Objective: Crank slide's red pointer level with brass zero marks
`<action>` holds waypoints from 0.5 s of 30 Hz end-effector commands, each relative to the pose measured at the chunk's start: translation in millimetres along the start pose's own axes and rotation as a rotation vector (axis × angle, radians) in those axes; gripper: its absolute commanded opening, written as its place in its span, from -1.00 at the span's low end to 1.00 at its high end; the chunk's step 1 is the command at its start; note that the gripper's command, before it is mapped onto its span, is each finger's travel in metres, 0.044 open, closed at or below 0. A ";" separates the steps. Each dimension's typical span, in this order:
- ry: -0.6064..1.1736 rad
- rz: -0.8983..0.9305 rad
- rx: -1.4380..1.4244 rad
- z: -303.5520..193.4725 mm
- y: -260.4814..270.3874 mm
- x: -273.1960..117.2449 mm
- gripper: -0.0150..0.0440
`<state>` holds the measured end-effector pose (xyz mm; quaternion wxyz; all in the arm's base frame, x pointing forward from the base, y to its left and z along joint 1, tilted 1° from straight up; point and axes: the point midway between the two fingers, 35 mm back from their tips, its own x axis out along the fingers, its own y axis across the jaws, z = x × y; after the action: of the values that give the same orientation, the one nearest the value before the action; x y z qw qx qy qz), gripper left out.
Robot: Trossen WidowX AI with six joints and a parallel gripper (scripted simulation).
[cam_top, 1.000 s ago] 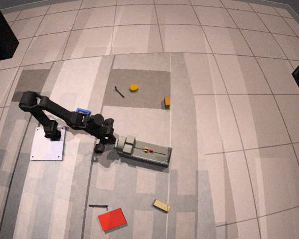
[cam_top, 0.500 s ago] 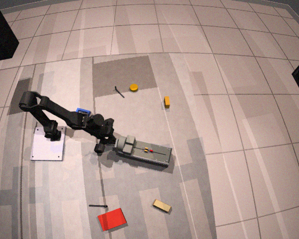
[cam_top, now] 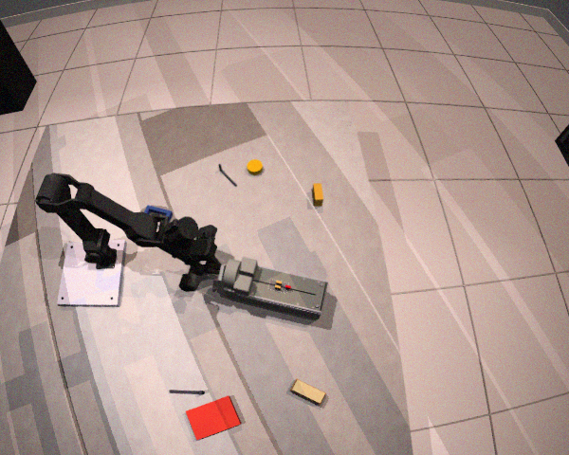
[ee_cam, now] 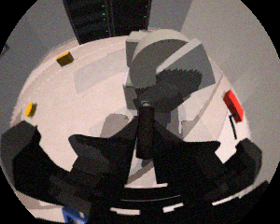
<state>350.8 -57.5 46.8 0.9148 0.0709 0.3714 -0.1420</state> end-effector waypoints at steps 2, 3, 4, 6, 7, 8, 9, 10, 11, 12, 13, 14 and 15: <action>0.000 0.000 0.000 0.0 0.0 0.0 0.04; 0.000 0.000 0.000 0.0 0.0 0.0 0.13; 0.000 0.000 0.000 0.0 0.0 0.0 0.22; 0.000 0.000 0.000 0.0 0.0 0.0 0.40; 0.000 0.000 0.000 0.0 0.0 0.0 0.49; 0.000 0.000 0.000 0.0 0.0 0.0 0.58; 0.000 0.000 0.000 0.0 0.0 0.0 0.67; 0.000 0.000 0.000 0.0 0.0 0.0 0.75; 0.000 0.000 0.000 0.0 0.0 0.0 0.84; 0.000 0.000 0.000 0.0 0.0 0.0 0.93; 0.000 0.000 0.000 0.0 0.0 0.0 1.00; 0.000 0.000 0.000 0.6 0.0 -0.5 1.00; 0.000 0.000 0.000 2.5 0.1 -1.9 1.00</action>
<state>350.7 -57.4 46.8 0.9146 0.0710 0.3721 -0.1418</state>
